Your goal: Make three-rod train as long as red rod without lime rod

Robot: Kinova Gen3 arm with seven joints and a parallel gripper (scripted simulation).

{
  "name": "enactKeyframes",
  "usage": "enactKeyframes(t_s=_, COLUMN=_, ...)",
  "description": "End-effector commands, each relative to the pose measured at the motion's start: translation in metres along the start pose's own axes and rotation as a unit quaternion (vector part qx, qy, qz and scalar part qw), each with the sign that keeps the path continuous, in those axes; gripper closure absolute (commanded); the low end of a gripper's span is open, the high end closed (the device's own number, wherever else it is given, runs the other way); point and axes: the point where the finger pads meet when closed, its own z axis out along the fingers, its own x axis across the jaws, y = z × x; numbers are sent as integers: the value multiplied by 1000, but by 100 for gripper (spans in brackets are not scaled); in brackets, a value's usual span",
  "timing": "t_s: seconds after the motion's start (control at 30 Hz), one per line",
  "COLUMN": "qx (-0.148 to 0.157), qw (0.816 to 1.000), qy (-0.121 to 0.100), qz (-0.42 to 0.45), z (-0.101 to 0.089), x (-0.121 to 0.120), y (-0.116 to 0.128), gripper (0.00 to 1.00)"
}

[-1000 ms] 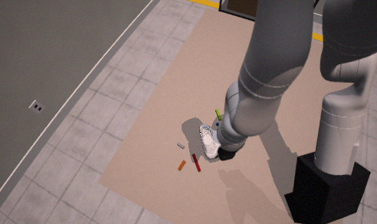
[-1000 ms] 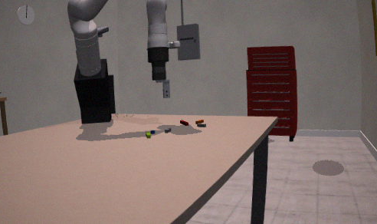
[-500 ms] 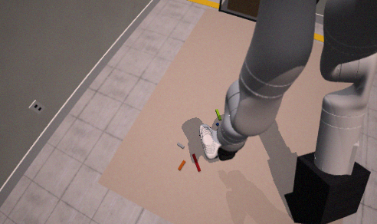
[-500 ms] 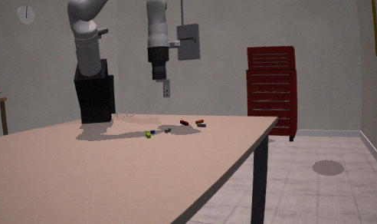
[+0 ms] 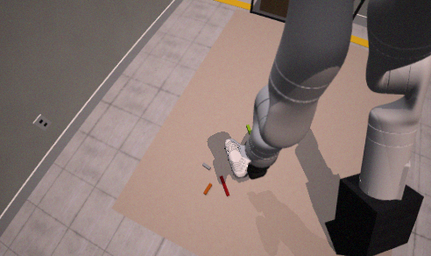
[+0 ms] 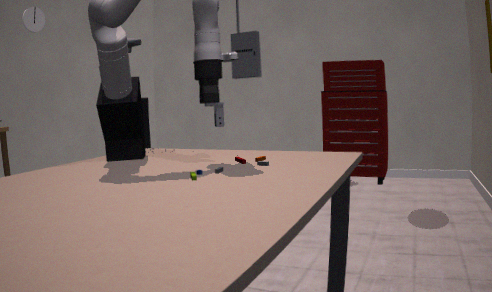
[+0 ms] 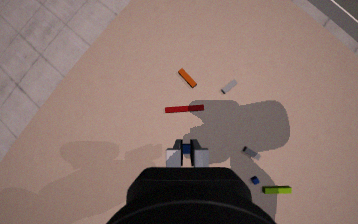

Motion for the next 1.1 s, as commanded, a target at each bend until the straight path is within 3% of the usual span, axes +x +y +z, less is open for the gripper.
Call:
enactKeyframes(t_s=0.0, qx=1, qw=1000, qy=-5, qz=-6, z=-2, x=10, y=-3, gripper=76)
enactKeyframes(t_s=0.4, qx=5, qw=994, qy=-9, qz=-107, z=-5, x=77, y=0, gripper=76)
enactKeyframes(t_s=0.77, qx=3, qw=977, qy=-2, qz=-212, z=-3, x=159, y=32, gripper=76)
enactKeyframes(t_s=1.07, qx=0, qw=970, qy=1, qz=-243, z=-2, x=183, y=48, gripper=76)
